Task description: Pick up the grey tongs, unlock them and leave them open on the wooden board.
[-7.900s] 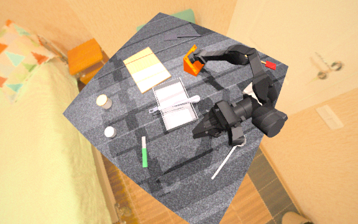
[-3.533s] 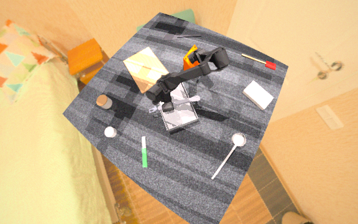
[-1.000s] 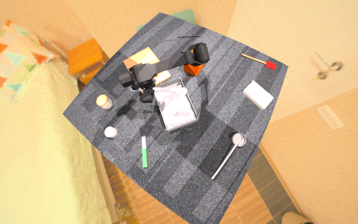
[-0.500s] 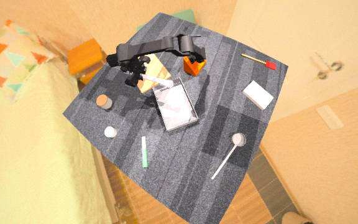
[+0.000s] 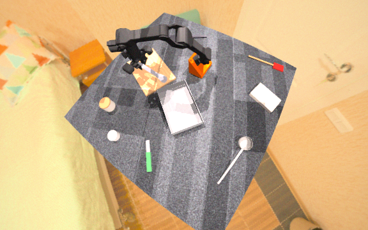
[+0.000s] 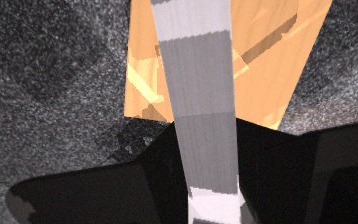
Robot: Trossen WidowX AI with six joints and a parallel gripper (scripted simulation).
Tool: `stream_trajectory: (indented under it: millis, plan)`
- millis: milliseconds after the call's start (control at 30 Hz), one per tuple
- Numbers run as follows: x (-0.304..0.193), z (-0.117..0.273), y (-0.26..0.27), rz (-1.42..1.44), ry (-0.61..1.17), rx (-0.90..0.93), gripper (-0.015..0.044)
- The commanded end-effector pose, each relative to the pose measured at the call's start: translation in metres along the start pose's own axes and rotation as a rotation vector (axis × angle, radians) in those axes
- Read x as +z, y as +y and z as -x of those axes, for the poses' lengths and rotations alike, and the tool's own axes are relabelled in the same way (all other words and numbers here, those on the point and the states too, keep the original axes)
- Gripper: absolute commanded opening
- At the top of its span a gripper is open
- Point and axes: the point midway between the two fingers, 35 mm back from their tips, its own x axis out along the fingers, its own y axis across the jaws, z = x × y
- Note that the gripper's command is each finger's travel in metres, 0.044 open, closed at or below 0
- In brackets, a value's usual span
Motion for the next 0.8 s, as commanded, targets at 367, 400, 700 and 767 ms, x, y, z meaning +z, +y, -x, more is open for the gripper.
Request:
stream_trajectory:
  millis: [367,400,700,767]
  plan:
    - [0.082,-0.003,-0.08,-0.345,-0.004,0.002,-0.015]
    - [0.083,-0.003,-0.081,-0.349,-0.003,0.002,-0.015]
    - [0.083,-0.003,-0.081,-0.342,-0.045,-0.021,-0.015]
    - [0.084,-0.002,-0.081,-0.335,-0.088,-0.043,-0.015]
